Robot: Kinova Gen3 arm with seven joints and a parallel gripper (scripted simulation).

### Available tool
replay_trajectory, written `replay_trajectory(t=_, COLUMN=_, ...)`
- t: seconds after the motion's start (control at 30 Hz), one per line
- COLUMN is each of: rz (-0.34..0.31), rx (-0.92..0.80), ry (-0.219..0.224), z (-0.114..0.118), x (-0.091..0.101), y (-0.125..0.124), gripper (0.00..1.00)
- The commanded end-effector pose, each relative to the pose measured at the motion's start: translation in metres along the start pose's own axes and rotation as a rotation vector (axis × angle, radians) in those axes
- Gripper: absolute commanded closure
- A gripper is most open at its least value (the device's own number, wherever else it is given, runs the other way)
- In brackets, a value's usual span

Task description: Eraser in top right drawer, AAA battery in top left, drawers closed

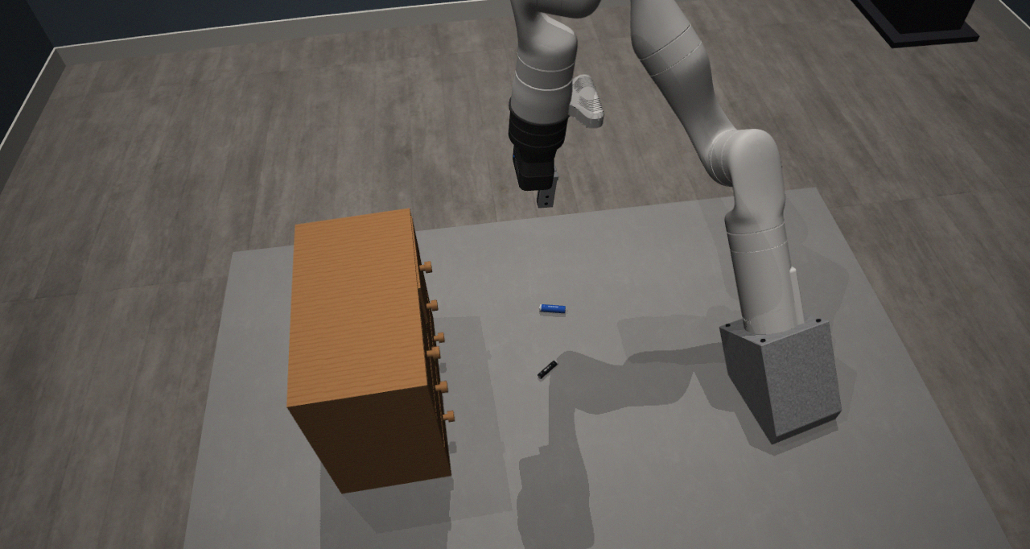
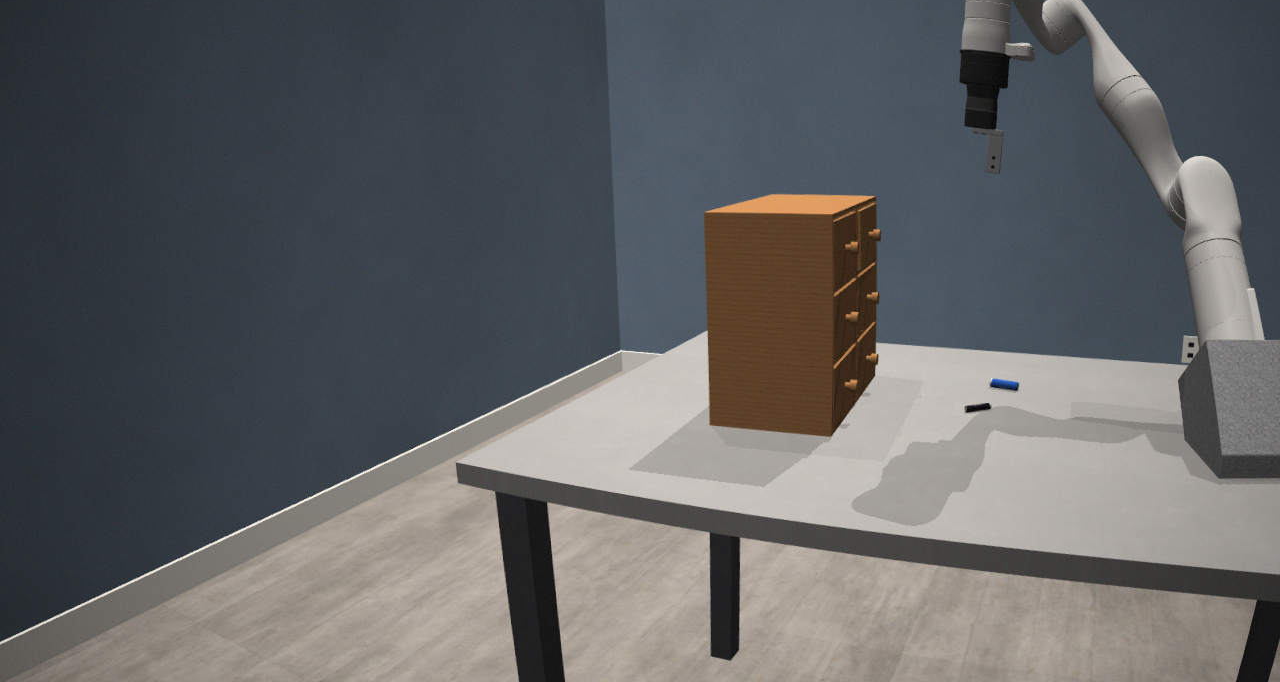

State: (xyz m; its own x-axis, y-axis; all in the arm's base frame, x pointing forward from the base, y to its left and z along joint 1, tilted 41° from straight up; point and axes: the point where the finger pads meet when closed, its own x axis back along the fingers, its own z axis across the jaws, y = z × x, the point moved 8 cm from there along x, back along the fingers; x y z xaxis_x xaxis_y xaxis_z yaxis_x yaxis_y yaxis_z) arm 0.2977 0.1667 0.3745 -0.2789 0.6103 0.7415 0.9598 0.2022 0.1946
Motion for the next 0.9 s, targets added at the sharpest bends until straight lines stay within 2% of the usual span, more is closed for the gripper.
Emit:
replay_trajectory(t=0.0, rz=0.021, rx=0.003, ry=0.004, z=0.003, x=0.0027, y=0.0014, gripper=1.0)
replay_trajectory(t=0.37, rz=0.093, rx=0.003, ry=0.004, z=0.0029, x=0.0111, y=0.0023, gripper=1.0)
replay_trajectory(t=0.87, rz=0.104, rx=0.003, ry=0.004, z=0.0029, x=0.0124, y=0.0024, gripper=1.0)
